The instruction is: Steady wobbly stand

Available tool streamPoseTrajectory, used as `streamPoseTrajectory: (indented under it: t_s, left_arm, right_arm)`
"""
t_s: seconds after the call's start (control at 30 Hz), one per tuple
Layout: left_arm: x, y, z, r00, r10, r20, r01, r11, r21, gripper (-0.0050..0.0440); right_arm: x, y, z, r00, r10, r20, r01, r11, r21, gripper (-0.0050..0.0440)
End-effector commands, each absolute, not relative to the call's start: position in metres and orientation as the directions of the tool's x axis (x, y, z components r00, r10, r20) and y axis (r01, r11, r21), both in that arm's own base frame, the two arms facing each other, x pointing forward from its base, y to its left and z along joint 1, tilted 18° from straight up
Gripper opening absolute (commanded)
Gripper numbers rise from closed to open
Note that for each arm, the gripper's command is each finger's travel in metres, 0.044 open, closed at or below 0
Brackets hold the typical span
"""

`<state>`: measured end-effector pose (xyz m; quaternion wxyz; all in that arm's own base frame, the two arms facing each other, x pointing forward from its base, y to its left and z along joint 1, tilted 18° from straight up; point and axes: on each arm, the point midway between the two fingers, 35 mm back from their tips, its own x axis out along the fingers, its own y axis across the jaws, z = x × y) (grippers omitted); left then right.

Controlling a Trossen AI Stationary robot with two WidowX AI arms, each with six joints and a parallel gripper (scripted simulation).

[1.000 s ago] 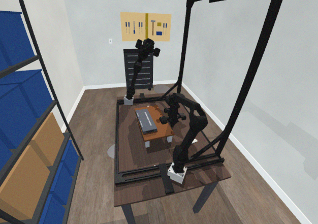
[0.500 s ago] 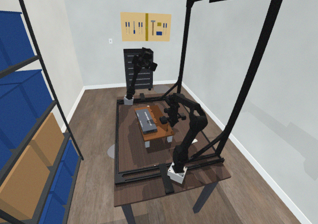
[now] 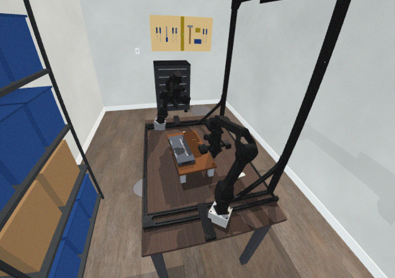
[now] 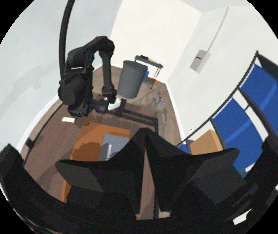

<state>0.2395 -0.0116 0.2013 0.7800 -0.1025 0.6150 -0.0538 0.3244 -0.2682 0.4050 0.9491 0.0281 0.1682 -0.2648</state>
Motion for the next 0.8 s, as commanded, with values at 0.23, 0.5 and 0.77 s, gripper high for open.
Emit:
streamPoseTrajectory:
  t_s: [0.23,0.5,0.77]
  left_arm:
    - [0.240,-0.012,0.201,0.238,-0.210,-0.948,-0.042,0.973,-0.226,0.0000]
    - [0.240,-0.012,0.201,0.238,-0.210,-0.948,-0.042,0.973,-0.226,0.0000]
    - [0.240,-0.012,0.201,0.238,-0.210,-0.948,-0.042,0.973,-0.226,0.0000]
  right_arm:
    - [0.312,-0.246,0.278,0.644,-0.279,-0.712,0.467,0.881,0.077,0.0000]
    - [0.297,-0.228,0.241,0.550,-0.169,-0.818,0.466,0.875,0.133,0.0000]
    - [0.256,-0.181,0.176,0.320,0.101,-0.942,0.480,0.840,0.253,0.0000]
